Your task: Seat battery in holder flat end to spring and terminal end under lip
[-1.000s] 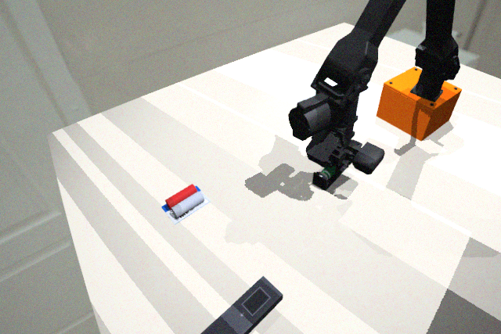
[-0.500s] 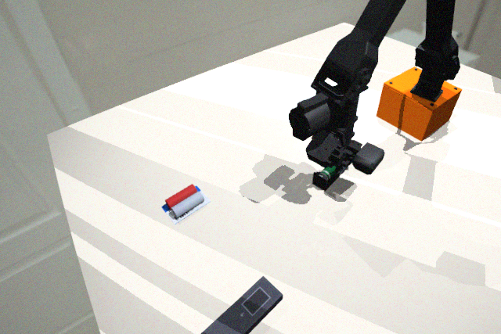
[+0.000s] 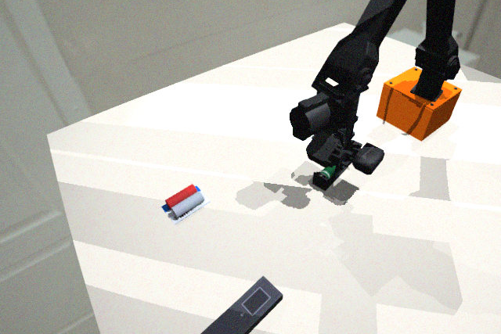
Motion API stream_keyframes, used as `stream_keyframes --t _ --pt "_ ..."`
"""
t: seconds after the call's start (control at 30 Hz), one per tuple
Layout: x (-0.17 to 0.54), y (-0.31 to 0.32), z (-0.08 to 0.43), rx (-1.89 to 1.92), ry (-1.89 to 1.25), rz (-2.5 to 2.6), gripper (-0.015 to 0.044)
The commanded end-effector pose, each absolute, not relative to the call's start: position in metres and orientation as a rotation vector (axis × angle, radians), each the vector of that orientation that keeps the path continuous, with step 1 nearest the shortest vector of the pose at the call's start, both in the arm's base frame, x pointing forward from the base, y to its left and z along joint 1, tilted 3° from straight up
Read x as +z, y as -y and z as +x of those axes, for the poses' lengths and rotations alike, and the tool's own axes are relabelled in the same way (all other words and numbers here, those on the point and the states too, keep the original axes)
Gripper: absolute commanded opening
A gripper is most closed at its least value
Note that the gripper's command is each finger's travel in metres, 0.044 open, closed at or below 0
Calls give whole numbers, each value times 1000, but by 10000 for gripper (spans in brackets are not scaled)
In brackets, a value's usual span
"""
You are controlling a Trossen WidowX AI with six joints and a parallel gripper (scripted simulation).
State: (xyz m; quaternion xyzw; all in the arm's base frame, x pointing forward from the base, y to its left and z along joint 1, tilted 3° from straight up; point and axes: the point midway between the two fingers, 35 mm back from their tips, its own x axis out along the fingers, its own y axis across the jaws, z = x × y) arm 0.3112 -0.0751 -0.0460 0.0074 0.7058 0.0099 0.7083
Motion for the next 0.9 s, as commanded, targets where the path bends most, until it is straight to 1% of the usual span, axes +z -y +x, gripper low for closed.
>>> stream_keyframes --t 0.0,0.87 --pt "-48 74 305 22 -1580 19 78" --pt "-47 74 322 18 -1566 16 78"
